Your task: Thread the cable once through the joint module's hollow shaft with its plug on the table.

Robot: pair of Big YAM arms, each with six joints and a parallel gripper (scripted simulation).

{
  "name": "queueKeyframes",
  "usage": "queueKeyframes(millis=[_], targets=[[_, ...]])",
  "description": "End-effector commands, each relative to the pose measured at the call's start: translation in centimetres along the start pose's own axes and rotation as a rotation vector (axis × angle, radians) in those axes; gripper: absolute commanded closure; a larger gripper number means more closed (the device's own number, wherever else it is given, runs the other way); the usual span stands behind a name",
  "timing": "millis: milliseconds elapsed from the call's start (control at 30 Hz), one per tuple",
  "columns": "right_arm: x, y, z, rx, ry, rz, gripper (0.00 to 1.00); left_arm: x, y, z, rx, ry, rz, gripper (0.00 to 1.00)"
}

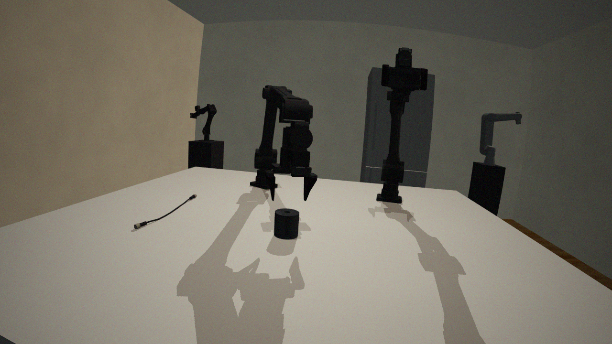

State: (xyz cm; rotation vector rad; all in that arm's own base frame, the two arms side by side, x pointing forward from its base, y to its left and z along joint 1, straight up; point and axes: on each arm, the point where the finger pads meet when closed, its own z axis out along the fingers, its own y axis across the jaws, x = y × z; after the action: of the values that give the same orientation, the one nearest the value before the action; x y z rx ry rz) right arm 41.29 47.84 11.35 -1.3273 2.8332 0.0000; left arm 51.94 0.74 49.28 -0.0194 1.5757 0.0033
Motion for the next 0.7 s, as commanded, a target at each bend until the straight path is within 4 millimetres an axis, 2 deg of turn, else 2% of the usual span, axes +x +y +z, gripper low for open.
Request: queueKeyframes(millis=[0,67,100,133,200,233,267,333,367,567,633,667], targets=[[-2.1,-1.0,-1.7,-0.006,-0.041,0.055,0.04,-1.4,-1.0,0.6,0.016,-0.033,0.025,0.0],[-2.1,-1.1,-1.5,-0.008,-0.038,0.057,0.04,-1.4,-1.0,0.5,0.016,-0.038,0.026,0.0],[-2.1,-0.6,-1.8,-0.009,-0.044,0.048,0.04,-0.9,-0.6,0.1,0.009,-0.033,0.025,0.0],[-2.2,0.2,-3.3,-0.009,-0.067,0.034,0.04,-0.4,-0.2,0.3,-0.001,-0.023,0.024,0.0],[-2.2,0.2,-3.3,-0.009,-0.067,0.034,0.04,-0.4,-0.2,0.3,-0.001,-0.023,0.024,0.0],[-2.2,0.0,-2.7,-0.002,-0.058,0.021,0.04,-2.1,-0.6,-0.1,0.011,-0.042,0.013,0.0],[-2.5,-1.2,-0.9,0.001,-0.049,0.022,0.04,-3.1,-1.5,-0.6,0.03,-0.059,0.003,0.0],[-0.5,-1.1,1.7,-0.002,0.013,0.022,0.04,-3.1,-1.5,-0.5,0.029,-0.059,0.003,0.0],[-0.3,-1.0,2.1,-0.003,0.019,0.022,0.04,-2.9,-1.5,-0.4,0.029,-0.056,0.003,0.0],[-0.4,-0.2,2.7,-0.003,0.014,0.009,0.04,-2.9,-1.2,-0.4,0.023,-0.056,0.003,0.0],[-0.4,-0.2,2.3,-0.003,0.004,0.007,0.04,-2.9,-1.2,-0.4,0.023,-0.056,0.003,0.0],[-0.5,-0.1,1.2,-0.002,-0.016,0.008,0.04,-2.9,-1.2,-0.4,0.023,-0.056,0.003,0.0]])
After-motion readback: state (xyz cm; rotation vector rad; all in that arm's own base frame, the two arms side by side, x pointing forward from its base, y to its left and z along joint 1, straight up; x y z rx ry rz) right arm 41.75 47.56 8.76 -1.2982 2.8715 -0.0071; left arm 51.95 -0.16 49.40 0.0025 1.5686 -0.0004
